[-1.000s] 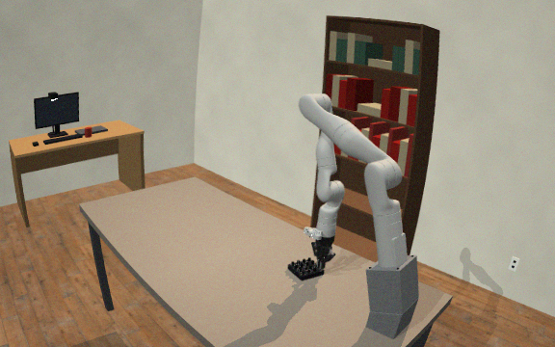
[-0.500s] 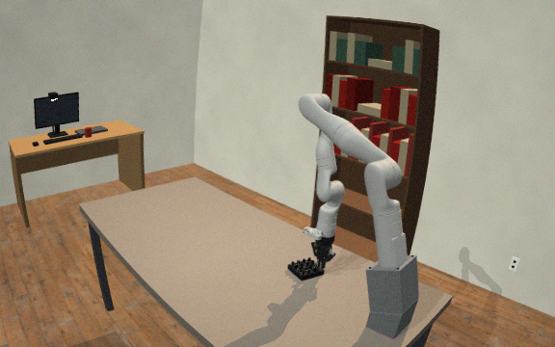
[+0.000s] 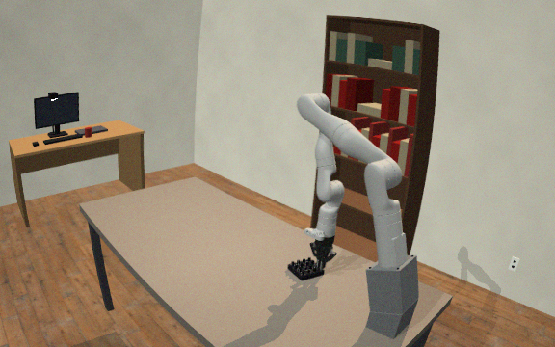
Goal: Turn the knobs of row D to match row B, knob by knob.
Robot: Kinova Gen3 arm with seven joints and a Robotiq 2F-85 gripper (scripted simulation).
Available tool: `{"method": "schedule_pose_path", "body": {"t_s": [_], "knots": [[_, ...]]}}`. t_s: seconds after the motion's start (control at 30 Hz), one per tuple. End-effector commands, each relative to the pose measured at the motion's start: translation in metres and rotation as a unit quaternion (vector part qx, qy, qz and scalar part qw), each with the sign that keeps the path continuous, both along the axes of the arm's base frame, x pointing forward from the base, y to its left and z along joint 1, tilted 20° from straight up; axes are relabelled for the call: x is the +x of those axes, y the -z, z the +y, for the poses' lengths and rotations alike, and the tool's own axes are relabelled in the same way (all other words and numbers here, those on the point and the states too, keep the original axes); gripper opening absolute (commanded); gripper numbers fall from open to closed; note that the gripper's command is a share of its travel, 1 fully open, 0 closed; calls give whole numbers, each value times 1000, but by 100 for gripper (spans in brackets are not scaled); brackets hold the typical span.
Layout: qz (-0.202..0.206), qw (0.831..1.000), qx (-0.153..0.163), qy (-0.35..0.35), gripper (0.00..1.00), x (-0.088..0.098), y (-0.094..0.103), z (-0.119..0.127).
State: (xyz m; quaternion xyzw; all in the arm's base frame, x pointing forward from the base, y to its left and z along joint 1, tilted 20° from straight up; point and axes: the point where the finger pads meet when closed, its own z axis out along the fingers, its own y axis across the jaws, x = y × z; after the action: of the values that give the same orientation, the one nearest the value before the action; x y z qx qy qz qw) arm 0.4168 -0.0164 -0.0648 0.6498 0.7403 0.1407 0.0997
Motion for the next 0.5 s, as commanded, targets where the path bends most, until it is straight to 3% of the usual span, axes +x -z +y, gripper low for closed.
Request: {"method": "schedule_pose_path", "body": {"t_s": [0.0, 0.47], "knots": [[-2, 1000, -8, -17, 8, 1, 1, -1], [-13, 985, -57, -160, 8, -1, 1, -1]]}}
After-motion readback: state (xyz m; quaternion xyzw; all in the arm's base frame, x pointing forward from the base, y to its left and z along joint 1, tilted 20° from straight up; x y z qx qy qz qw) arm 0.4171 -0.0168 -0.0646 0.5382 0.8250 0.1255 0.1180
